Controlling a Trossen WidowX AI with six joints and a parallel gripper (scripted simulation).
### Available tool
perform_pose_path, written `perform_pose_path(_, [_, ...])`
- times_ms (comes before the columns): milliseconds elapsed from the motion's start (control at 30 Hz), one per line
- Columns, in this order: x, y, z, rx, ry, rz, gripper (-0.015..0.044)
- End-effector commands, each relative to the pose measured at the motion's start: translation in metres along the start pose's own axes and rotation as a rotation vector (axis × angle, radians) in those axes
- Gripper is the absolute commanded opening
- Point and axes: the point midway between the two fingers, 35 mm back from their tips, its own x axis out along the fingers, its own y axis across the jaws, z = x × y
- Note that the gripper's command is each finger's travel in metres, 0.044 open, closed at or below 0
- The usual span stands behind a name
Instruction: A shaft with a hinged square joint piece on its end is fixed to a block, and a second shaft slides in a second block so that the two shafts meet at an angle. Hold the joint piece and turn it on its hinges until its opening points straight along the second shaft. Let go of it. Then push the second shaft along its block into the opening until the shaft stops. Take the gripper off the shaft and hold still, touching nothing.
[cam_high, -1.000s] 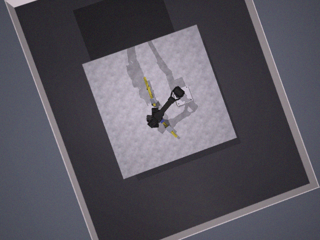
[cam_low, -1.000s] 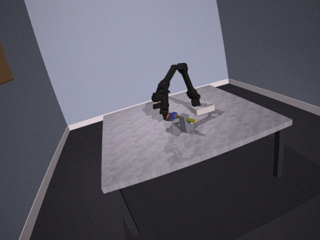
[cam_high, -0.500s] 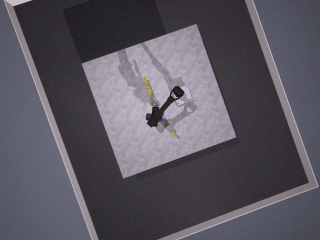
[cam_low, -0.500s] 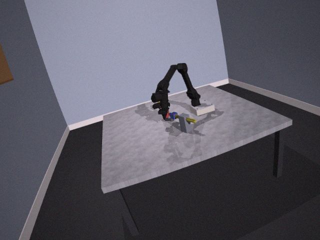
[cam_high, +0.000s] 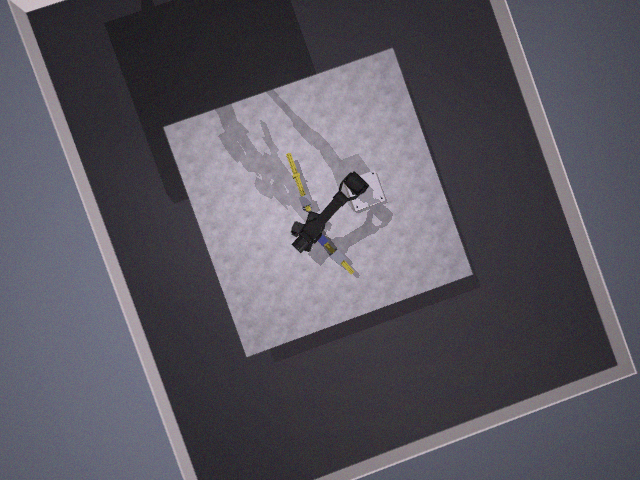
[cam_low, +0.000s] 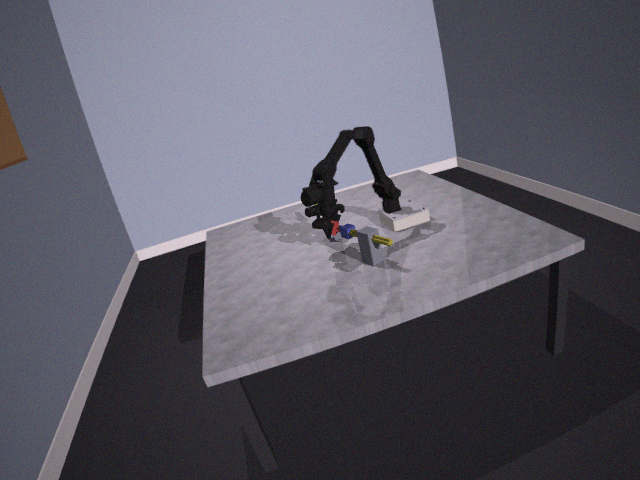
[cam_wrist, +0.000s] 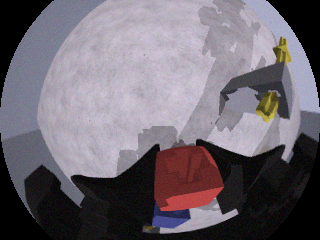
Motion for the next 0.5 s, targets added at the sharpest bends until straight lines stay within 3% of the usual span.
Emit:
perform_pose_path(0, [0.0010,-0.0034,-0.0002,0.072,0.020,-0.009,0.0000])
perform_pose_path(467, [0.0029,-0.0125,-0.0016,0.273,0.066,-0.029,0.0000])
